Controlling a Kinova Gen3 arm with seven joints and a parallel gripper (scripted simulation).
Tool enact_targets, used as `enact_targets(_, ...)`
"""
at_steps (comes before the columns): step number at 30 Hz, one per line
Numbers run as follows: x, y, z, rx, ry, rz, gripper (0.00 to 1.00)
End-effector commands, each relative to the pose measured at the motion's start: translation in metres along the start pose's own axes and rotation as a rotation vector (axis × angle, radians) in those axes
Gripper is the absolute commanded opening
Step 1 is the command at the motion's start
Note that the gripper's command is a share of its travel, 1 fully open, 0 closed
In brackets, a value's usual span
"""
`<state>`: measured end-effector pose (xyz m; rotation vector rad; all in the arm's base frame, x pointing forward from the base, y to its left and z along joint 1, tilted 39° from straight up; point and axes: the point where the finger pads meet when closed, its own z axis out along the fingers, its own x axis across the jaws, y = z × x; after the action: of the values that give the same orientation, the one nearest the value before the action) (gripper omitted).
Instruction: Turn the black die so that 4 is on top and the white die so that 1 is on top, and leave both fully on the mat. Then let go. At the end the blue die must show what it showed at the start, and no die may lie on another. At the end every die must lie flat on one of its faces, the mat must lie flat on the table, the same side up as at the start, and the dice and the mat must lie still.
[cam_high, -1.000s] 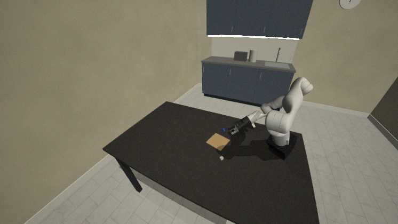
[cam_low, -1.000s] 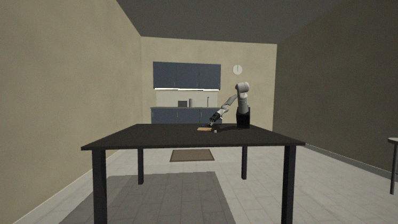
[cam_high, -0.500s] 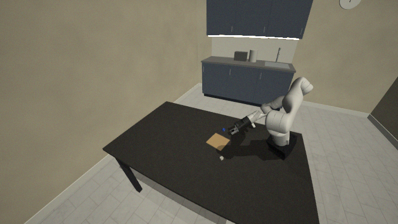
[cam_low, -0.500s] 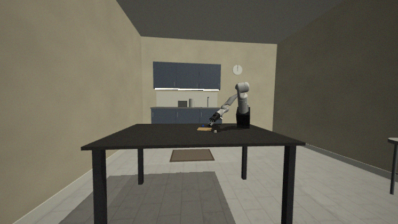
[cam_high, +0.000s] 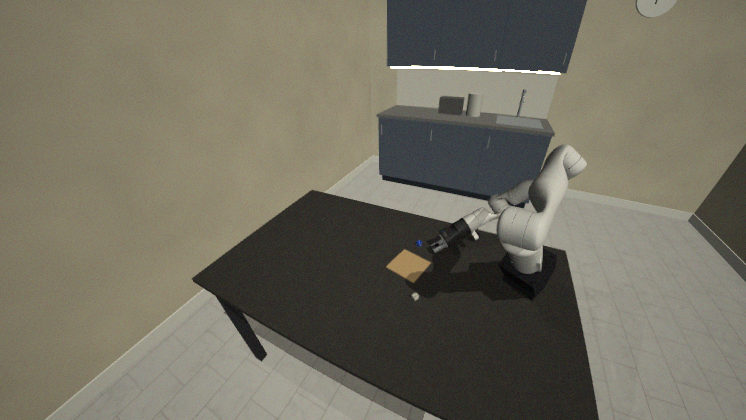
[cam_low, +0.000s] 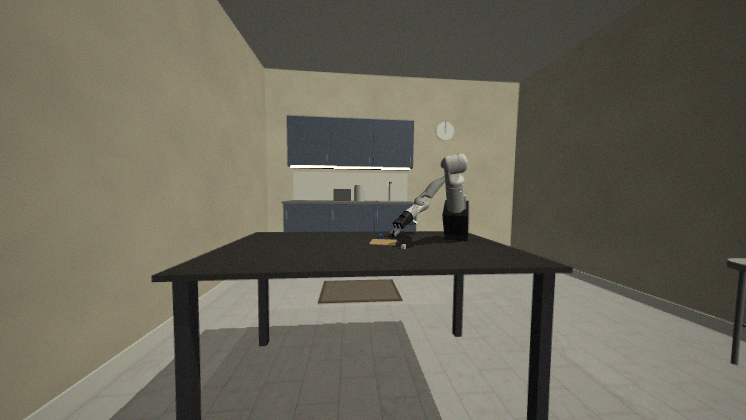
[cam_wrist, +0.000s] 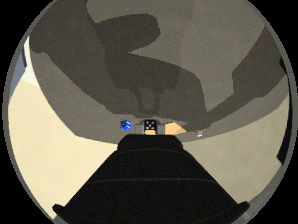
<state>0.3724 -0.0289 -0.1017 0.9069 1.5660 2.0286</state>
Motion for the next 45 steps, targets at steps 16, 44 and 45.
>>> enact_targets(16,-0.0002,-0.0072,0.004,-0.001,0.0,0.0,0.4)
enact_targets(44,-0.0002,-0.0073,0.0041,-0.001,0.0,0.0,0.4)
enact_targets(45,-0.0002,-0.0073,0.0041,-0.001,0.0,0.0,0.4)
